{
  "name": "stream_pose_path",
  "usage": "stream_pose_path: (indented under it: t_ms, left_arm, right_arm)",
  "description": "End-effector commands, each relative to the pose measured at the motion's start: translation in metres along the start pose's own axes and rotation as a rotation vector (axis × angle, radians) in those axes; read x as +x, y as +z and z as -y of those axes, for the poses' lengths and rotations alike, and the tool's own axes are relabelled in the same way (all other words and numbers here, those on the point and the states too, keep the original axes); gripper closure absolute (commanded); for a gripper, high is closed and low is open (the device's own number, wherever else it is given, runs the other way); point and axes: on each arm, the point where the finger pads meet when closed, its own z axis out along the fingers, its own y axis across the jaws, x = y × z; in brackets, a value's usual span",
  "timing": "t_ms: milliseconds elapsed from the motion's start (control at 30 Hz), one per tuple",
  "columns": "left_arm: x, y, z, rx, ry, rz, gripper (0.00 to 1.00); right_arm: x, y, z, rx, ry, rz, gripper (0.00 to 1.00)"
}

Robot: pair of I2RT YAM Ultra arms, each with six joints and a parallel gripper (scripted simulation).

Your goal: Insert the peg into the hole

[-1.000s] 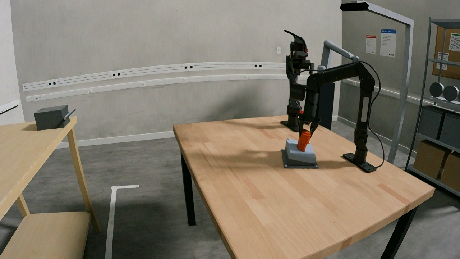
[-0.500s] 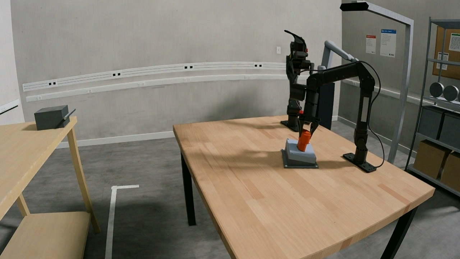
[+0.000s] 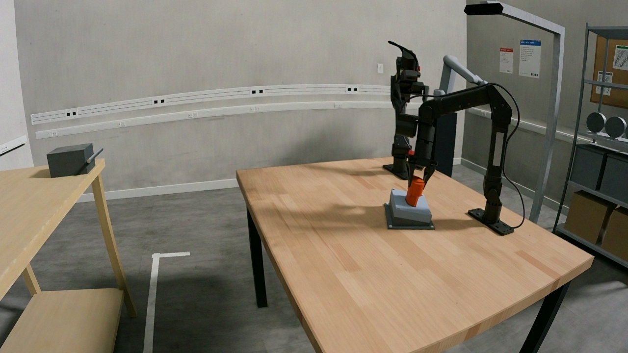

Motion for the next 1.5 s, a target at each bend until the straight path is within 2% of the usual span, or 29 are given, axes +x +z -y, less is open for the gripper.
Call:
stream_pose_path:
  t_ms: [0,600,733,1033,1133,1467]
  left_arm:
    - [0.0,-0.004,-0.004,-0.02,-0.007,0.005,0.61]
    - [-0.007,0.014,0.001,0.002,-0.007,0.01,0.61]
    - [-0.002,-0.001,-0.006,0.01,0.001,0.007,0.61]
    - [0.0,-0.003,-0.004,0.011,-0.004,0.007,0.61]
    - [0.0,-0.014,-0.008,-0.035,-0.014,0.023,0.61]
    - [0.001,-0.014,-0.008,-0.038,-0.015,0.015,0.61]
  right_arm:
    - [-0.01,-0.012,0.0,0.005,0.0,0.039,0.0]
    - [-0.01,-0.012,0.0,0.005,0.0,0.039,0.0]
    - [-0.01,-0.012,0.0,0.005,0.0,0.039,0.0]
    - [-0.01,-0.012,0.0,0.005,0.0,0.039,0.0]
    - [-0.01,-0.012,0.0,0.005,0.0,0.039,0.0]
    - [-0.01,-0.012,0.0,0.005,0.0,0.039,0.0]
